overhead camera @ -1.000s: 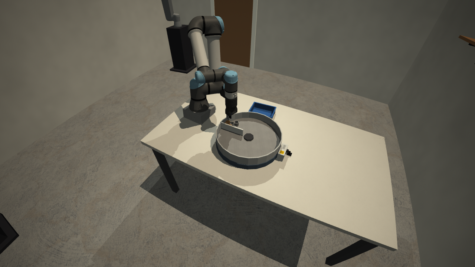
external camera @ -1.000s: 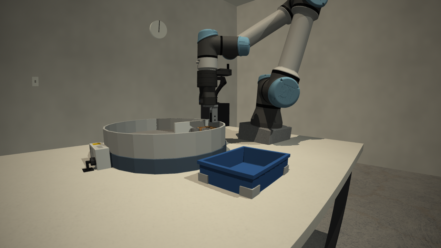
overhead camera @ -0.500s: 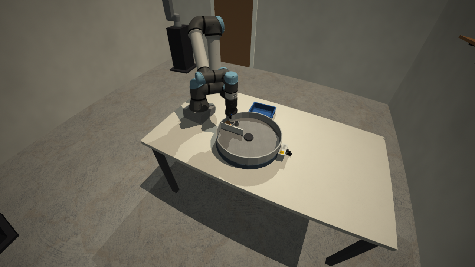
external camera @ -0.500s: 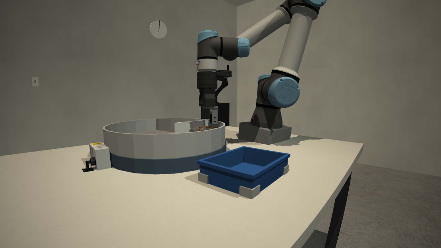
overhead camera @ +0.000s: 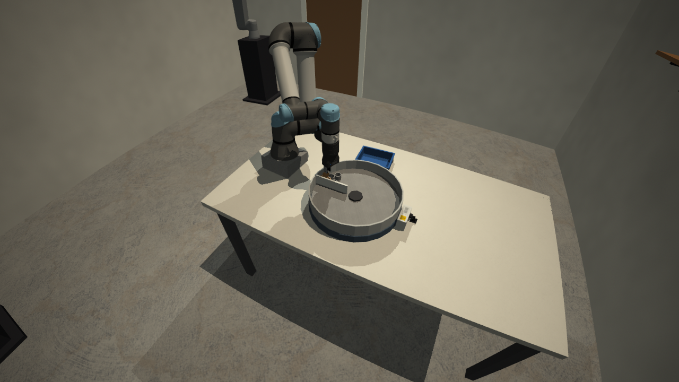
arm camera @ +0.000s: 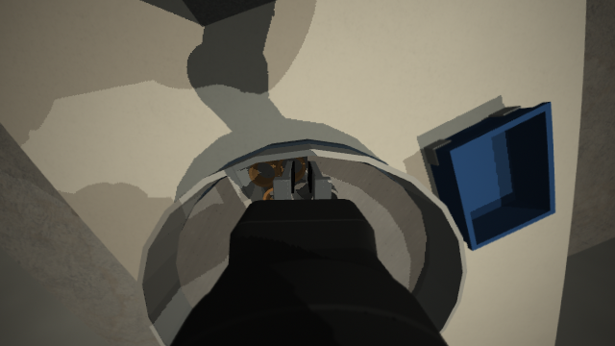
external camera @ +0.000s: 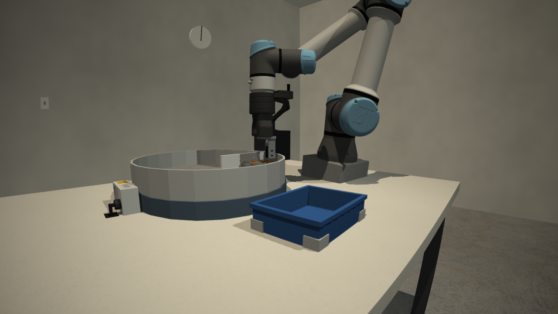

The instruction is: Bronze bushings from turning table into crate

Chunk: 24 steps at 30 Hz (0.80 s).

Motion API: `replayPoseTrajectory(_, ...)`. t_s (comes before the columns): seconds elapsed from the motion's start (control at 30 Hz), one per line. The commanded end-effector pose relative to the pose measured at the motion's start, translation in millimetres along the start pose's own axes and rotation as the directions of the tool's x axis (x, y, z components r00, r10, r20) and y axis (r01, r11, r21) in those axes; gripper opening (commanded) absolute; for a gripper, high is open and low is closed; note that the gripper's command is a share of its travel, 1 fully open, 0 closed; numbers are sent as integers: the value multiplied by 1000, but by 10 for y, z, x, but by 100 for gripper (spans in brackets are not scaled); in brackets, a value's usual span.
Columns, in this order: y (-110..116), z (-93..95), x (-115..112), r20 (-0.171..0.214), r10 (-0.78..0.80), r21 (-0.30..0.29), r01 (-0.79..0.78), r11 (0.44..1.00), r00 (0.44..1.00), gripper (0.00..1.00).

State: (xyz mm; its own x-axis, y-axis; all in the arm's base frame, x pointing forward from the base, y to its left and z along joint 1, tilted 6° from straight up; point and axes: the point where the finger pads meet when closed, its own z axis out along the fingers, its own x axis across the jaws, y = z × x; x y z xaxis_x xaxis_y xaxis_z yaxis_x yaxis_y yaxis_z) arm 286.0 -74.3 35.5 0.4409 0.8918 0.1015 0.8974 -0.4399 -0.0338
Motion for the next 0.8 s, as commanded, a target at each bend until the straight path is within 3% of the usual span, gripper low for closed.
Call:
replayPoseTrajectory(0.0, 5, -1, -1, 0, 0, -2, 0, 1000, 1000, 40)
replayPoseTrajectory(0.77, 5, 61, -1, 0, 0, -1, 0, 1000, 1000, 40)
